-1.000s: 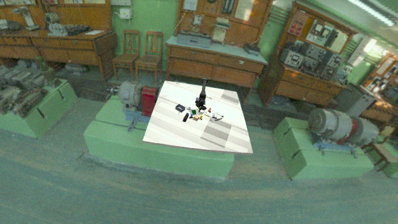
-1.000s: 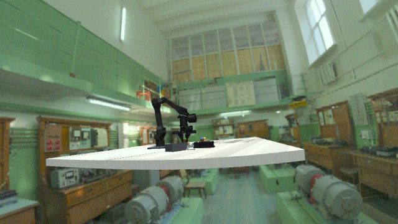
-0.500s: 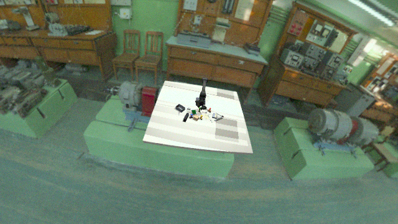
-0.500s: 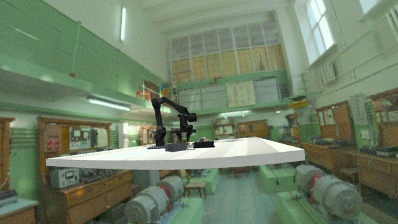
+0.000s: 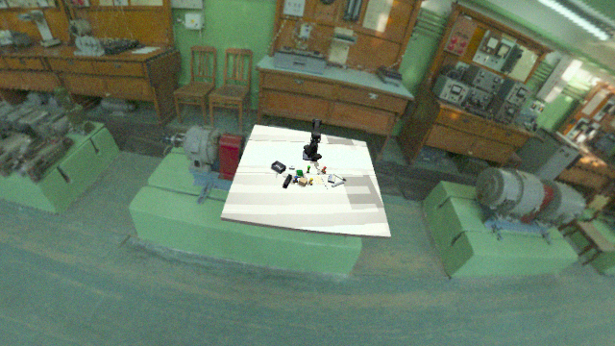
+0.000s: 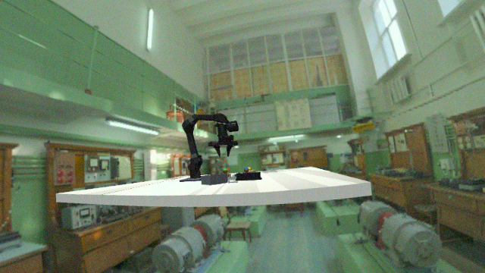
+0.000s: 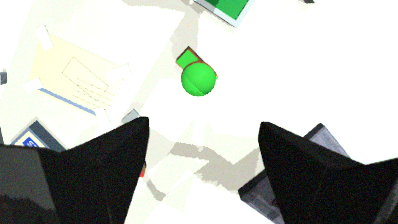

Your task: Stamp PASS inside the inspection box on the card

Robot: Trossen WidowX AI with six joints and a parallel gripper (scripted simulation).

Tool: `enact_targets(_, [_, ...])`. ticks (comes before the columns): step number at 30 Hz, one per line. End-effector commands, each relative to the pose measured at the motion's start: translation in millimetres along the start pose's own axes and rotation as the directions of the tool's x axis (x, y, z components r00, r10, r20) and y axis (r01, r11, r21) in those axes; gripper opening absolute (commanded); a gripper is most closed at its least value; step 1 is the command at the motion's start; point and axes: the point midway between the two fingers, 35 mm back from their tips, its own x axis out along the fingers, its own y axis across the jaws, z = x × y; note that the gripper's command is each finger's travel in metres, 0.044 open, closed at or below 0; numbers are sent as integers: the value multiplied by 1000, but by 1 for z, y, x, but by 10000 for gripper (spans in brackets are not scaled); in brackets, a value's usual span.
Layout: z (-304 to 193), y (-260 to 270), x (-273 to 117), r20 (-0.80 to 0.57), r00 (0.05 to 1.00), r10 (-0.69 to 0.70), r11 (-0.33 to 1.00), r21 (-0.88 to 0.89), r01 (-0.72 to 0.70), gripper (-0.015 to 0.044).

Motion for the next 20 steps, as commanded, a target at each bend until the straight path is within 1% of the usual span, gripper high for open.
enact_targets(1, [0,0,-4,4,1000,1,1000,5,-1,267])
enact_targets(20, [0,0,-3,1,1000,1,1000,0,-1,267])
